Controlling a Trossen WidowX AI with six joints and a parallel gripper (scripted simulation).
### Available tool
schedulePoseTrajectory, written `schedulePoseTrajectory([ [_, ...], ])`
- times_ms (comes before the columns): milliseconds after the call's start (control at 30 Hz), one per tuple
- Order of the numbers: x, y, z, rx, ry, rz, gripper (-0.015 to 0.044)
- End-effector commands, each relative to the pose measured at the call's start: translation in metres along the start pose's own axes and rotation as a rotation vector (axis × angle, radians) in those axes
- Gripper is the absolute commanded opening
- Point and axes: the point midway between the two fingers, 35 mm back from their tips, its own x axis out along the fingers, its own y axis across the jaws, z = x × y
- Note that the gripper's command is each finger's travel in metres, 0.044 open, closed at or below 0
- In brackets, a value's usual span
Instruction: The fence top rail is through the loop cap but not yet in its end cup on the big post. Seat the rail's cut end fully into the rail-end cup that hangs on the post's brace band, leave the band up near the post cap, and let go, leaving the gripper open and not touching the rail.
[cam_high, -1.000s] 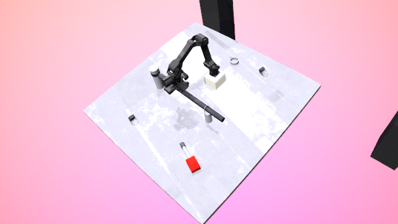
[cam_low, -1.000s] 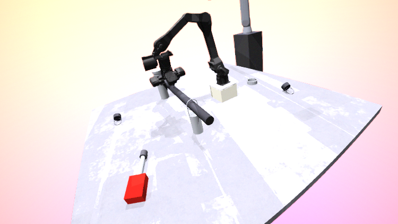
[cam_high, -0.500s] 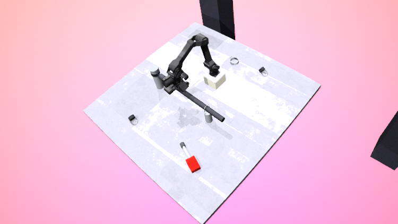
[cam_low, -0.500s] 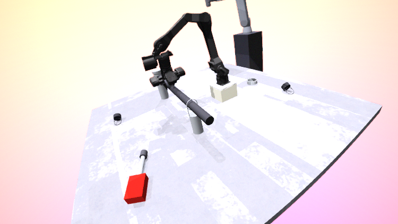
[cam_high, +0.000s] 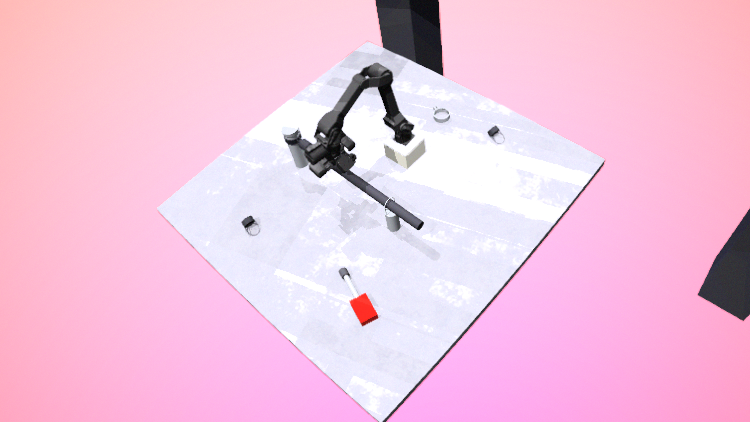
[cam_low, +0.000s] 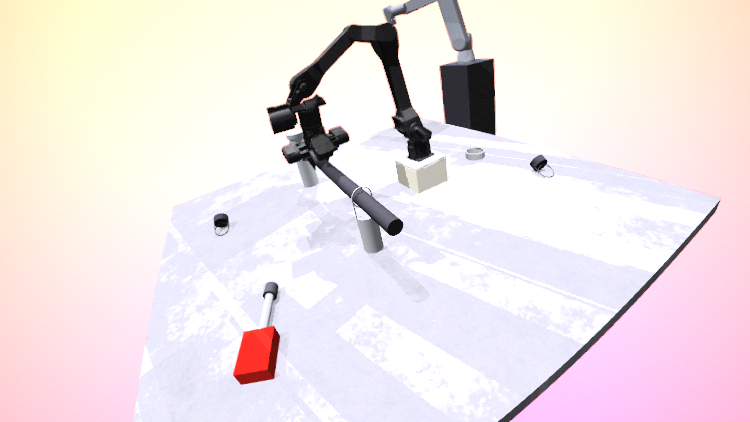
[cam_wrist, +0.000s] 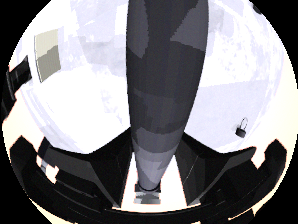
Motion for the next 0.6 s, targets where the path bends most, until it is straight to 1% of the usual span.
schedulePoseTrajectory([
  [0, -0.0007, -0.0007, -0.0024, -0.002, 0.006, -0.002, 0.0],
  [567, -0.0011, -0.0012, -0.0049, -0.003, 0.009, -0.002, 0.0],
])
